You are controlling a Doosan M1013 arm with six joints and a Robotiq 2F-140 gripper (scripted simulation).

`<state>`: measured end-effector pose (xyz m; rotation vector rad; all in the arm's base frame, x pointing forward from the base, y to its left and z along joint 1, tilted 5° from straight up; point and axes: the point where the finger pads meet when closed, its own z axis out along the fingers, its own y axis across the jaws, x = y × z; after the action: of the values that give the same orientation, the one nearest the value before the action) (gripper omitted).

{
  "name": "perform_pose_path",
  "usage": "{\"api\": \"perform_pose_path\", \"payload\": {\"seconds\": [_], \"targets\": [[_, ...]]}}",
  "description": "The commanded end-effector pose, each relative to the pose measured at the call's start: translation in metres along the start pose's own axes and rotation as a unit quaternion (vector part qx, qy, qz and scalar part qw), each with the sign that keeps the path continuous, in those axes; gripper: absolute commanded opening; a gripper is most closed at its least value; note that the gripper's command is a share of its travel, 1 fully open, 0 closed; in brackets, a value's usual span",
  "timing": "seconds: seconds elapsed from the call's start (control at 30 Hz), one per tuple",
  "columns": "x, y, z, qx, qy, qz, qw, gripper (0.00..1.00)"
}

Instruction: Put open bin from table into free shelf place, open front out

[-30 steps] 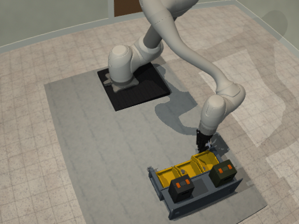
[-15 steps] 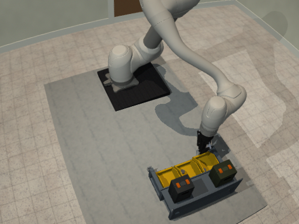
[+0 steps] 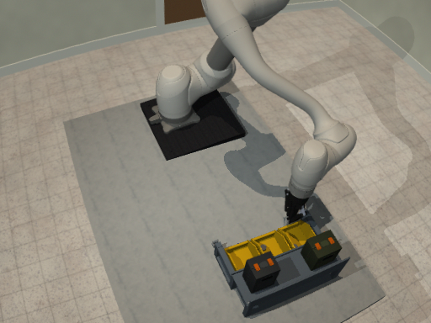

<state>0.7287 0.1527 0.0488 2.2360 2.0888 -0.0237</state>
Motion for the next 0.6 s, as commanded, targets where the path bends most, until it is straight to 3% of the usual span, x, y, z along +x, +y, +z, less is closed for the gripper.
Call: {"api": "perform_pose_path", "payload": {"seconds": [0.0,0.57], "targets": [[0.0000,0.0006,-0.0002,0.000,0.000,0.000,1.000,0.00],[0.0000,0.0035,-0.0002,0.000,0.000,0.000,1.000,0.00]]}}
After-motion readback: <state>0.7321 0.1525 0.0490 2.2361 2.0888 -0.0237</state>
